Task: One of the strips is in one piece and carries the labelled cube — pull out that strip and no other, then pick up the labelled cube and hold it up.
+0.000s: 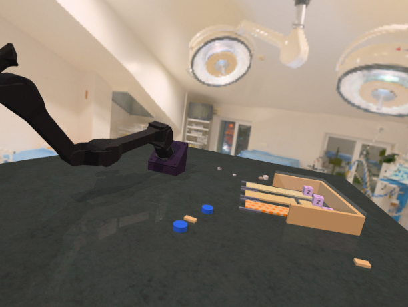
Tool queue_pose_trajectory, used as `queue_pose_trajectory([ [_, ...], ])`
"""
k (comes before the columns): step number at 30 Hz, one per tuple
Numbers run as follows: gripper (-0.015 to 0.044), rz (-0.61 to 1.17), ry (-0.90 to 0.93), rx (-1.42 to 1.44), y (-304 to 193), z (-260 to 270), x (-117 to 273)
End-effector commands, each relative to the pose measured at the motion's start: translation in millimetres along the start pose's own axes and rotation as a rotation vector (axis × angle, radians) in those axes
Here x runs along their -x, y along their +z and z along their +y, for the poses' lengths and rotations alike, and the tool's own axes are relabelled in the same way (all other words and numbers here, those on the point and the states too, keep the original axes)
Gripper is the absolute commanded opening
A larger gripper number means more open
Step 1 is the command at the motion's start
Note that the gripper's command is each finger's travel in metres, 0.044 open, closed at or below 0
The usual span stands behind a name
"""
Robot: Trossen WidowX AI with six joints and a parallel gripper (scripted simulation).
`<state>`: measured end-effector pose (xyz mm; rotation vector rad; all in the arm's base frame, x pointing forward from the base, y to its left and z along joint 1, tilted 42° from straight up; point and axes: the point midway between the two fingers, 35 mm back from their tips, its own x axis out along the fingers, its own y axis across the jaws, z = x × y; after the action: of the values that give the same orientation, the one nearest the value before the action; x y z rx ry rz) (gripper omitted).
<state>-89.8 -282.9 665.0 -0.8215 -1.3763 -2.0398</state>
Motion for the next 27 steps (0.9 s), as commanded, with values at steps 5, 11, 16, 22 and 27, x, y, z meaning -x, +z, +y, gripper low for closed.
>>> queue_pose_trajectory([
  [5,0.0400,-0.141,0.037,0.098,63.0,-6.1,-11.4],
  [11,0.0400,-0.356,0.052,0.215,150.7,-18.5,-9.7],
  [16,0.0400,-0.493,0.036,0.219,198.4,-31.3,4.4],
  [22,0.0400,-0.671,0.004,0.358,263.3,-43.3,22.6],
  [27,0.0400,-0.903,-0.079,0.539,339.1,-58.8,60.2],
])
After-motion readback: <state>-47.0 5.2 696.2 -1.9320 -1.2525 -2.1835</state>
